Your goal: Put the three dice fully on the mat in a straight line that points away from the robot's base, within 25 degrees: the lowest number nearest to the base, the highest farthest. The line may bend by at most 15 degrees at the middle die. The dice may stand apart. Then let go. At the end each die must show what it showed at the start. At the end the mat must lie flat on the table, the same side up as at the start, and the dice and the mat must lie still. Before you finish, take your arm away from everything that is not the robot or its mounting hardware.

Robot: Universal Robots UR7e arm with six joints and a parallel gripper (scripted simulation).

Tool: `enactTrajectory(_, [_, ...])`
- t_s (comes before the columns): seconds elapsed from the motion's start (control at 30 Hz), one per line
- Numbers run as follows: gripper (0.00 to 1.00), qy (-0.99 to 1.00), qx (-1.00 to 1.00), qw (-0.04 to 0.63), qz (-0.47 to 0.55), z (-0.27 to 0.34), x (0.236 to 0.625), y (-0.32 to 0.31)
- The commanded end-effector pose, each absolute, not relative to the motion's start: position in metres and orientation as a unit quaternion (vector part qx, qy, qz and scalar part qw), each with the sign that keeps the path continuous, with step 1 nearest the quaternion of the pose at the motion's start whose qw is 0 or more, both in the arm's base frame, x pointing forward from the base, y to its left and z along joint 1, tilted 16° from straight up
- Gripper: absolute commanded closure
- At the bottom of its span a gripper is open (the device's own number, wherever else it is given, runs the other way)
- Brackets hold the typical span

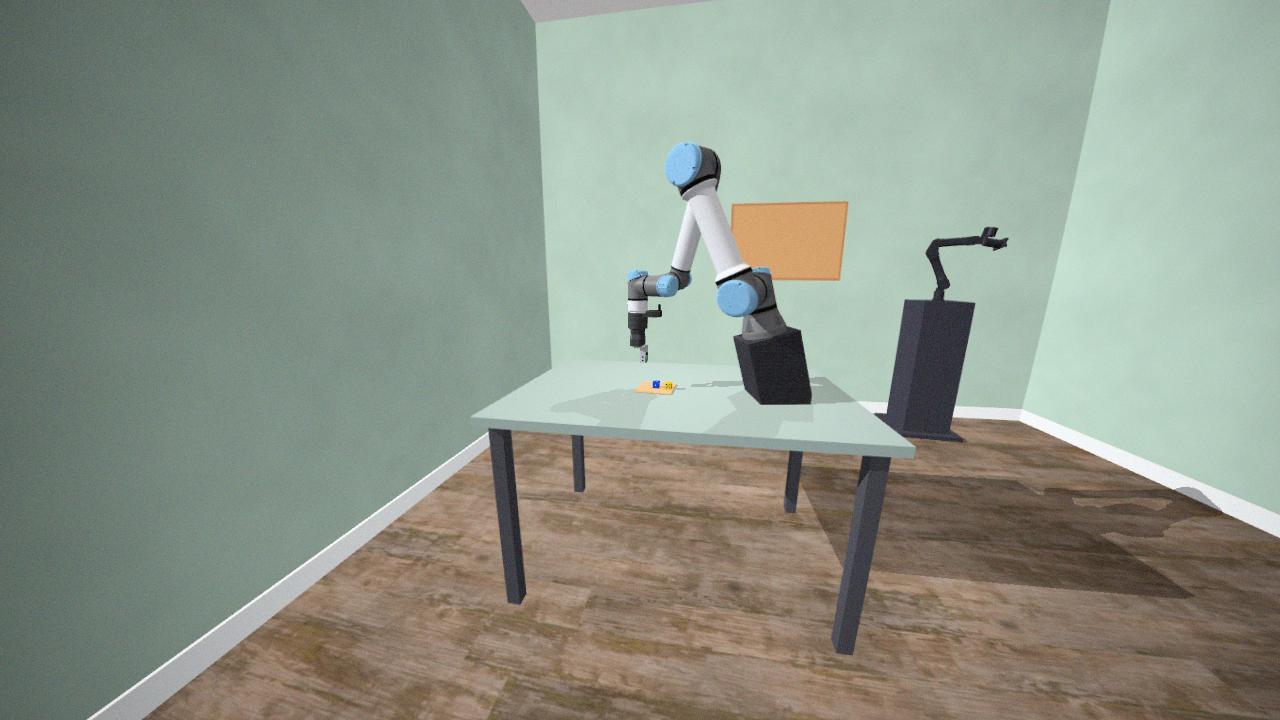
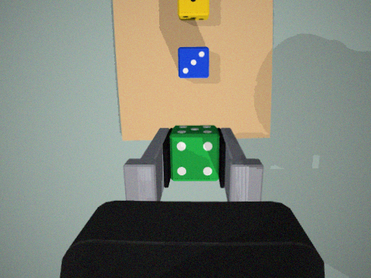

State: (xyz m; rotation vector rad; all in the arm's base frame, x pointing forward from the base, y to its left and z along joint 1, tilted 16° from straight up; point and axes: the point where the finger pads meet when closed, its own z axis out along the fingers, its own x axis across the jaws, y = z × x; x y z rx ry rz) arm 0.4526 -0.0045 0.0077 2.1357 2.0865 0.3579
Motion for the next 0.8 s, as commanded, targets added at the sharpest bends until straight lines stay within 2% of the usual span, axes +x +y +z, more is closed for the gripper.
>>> enactTrajectory(0.0, [0.51, 0.692, 0.708, 0.068, 0.119, 0.006, 0.453, -0.005])
enactTrajectory(0.77, [0.51, 0.692, 0.708, 0.068, 0.119, -0.056, 0.47, -0.001])
